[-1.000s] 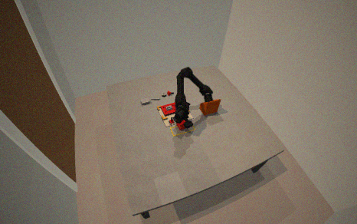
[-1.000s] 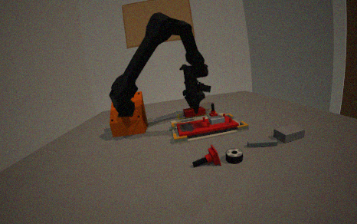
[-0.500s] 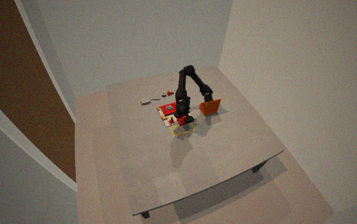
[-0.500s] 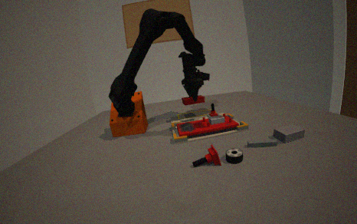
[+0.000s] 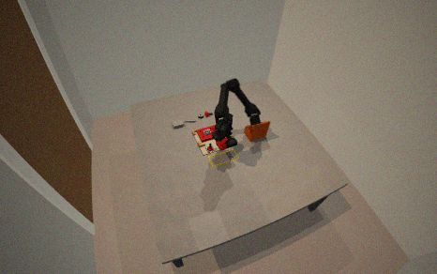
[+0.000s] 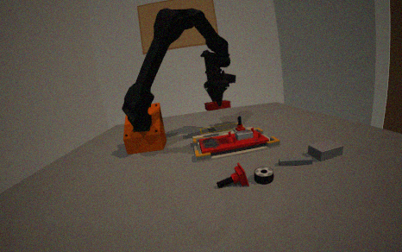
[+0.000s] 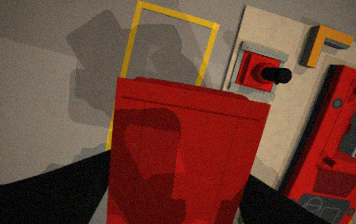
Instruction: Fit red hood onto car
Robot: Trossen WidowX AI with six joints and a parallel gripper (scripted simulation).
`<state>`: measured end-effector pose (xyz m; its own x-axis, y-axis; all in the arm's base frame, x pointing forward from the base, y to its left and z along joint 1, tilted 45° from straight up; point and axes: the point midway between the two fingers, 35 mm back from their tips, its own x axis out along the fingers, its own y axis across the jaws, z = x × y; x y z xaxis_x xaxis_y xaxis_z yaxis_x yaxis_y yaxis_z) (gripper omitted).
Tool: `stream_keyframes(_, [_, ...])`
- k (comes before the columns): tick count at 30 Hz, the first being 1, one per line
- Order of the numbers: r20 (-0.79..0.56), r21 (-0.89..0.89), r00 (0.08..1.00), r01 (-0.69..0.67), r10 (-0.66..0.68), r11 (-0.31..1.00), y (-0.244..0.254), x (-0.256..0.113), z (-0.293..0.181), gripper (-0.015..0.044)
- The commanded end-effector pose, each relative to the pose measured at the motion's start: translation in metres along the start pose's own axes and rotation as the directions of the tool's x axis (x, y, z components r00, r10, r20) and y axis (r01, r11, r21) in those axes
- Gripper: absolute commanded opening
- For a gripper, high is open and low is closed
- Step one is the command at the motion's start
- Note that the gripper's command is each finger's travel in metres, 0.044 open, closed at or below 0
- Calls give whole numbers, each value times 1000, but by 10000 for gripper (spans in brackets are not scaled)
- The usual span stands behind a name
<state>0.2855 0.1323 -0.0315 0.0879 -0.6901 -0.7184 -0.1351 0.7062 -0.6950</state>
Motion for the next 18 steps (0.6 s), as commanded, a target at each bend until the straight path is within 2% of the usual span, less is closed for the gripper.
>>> stream_keyframes(1, [-1, 6, 1000, -2, 2, 1000, -20, -1, 8, 0])
stream_keyframes(18, [2, 43, 1000, -4, 4, 999, -145, -4, 32, 0])
